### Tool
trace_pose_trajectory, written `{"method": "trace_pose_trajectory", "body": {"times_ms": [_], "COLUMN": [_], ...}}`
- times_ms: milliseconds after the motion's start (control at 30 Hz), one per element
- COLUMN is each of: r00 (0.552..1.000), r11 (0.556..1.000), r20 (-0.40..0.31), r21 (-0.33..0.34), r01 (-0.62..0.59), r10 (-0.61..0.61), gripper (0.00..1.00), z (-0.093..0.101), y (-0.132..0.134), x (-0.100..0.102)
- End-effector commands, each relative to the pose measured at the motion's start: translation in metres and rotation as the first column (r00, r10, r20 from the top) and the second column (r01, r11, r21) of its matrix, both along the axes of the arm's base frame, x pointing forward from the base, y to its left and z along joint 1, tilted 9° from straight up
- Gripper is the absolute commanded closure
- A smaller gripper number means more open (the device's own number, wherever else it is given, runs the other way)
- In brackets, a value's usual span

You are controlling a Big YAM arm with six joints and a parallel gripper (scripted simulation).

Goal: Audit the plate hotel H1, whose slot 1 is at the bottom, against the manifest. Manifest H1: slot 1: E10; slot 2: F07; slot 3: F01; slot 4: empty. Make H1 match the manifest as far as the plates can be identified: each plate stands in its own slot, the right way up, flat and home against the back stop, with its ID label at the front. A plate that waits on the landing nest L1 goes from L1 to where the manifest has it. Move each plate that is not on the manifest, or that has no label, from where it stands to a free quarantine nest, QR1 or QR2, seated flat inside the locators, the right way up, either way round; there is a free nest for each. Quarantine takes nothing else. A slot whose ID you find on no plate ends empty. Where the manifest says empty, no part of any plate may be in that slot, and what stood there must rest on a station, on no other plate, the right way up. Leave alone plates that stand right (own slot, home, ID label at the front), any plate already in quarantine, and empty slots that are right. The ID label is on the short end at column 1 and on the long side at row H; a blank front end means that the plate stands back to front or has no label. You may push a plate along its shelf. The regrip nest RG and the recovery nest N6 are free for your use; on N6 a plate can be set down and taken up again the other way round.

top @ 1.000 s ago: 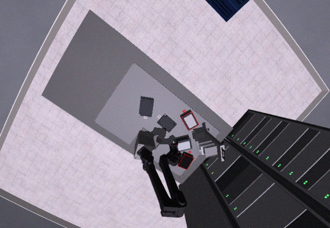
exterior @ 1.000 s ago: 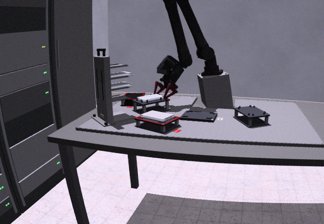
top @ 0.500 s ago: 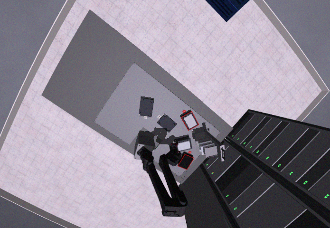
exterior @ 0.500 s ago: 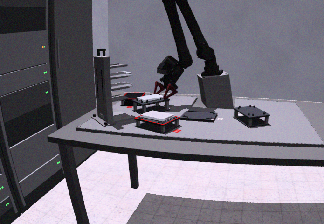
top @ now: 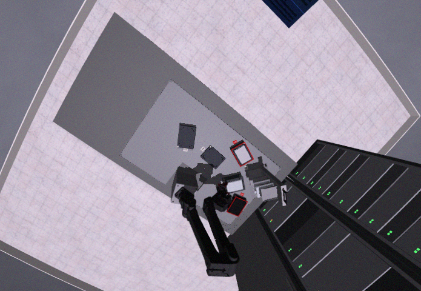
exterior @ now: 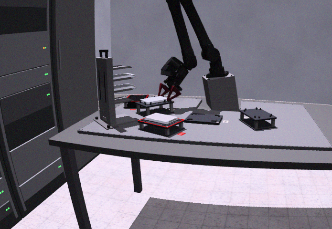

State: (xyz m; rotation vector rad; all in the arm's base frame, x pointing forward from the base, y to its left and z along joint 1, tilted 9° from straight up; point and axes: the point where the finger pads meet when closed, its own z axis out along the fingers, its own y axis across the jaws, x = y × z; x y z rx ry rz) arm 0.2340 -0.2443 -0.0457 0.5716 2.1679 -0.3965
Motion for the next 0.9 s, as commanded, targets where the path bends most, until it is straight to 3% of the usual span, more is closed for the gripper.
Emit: {"method": "trace_pose_trajectory", "body": {"times_ms": [0, 367, 433, 867], "r00": [1.0, 1.0, 1.0, 1.0], "r11": [1.0, 1.0, 1.0, 1.0], "r20": [0.006, -0.006, 0.007, 0.002], "r21": [-0.01, 0.001, -0.017, -0.007], "r01": [0.001, 0.004, 0.004, 0.002], "r10": [-0.001, -0.004, -0.004, -0.002], "gripper": [0.14, 0.14, 0.14, 0.14], "z": [0.002, -0.003, 0.006, 0.013], "y": [-0.002, -0.004, -0.006, 0.0], "x": [0.001, 0.0, 0.002, -0.001]}}
